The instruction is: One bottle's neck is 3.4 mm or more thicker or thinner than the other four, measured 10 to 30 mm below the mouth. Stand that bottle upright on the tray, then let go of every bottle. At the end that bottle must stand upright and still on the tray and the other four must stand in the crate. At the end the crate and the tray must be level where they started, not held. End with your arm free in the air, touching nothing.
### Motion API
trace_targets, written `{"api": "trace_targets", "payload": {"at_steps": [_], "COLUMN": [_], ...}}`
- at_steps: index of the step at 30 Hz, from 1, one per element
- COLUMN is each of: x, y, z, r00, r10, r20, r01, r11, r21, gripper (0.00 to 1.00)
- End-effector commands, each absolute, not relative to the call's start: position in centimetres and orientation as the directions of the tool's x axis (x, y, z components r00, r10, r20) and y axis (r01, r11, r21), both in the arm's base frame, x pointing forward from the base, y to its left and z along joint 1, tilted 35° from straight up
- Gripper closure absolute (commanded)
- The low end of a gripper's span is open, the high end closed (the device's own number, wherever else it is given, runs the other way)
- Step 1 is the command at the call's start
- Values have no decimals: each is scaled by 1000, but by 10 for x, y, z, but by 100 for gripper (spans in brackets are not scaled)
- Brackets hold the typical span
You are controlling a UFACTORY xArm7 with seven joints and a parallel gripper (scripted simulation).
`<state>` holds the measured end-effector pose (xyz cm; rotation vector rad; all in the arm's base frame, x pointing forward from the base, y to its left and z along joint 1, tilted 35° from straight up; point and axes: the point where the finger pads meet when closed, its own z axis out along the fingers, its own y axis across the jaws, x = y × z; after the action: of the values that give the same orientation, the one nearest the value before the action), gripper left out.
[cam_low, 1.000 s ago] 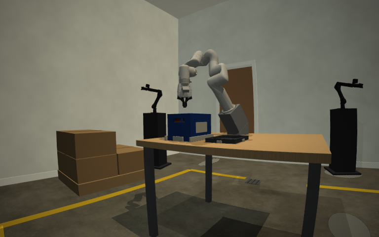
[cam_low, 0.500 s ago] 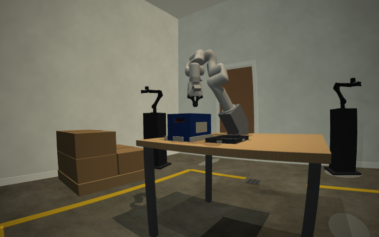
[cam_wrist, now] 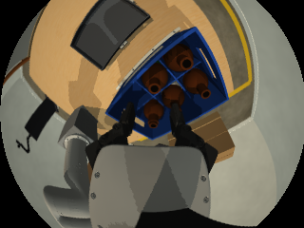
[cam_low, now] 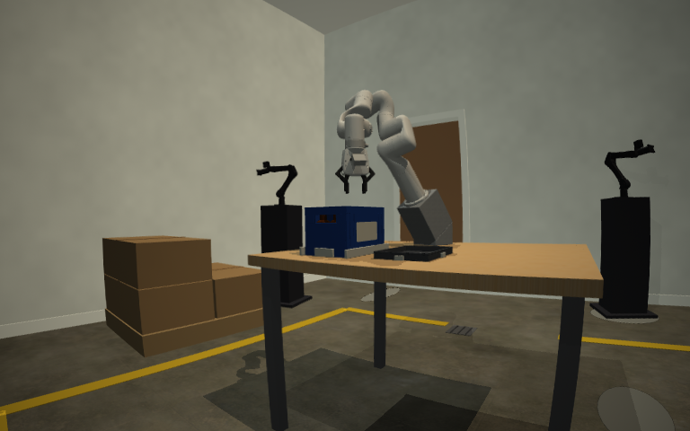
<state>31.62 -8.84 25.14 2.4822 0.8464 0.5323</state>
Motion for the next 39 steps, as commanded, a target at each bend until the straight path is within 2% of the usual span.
{"api": "trace_targets", "payload": {"at_steps": [1,39], "x": [317,321], "y": [-88,-91], "z": [253,246], "r00": [735,736], "r10": [645,644], "r20": [209,208], "r01": [465,464], "r11": [-703,-704], "r21": [538,538], "gripper": [35,35]}}
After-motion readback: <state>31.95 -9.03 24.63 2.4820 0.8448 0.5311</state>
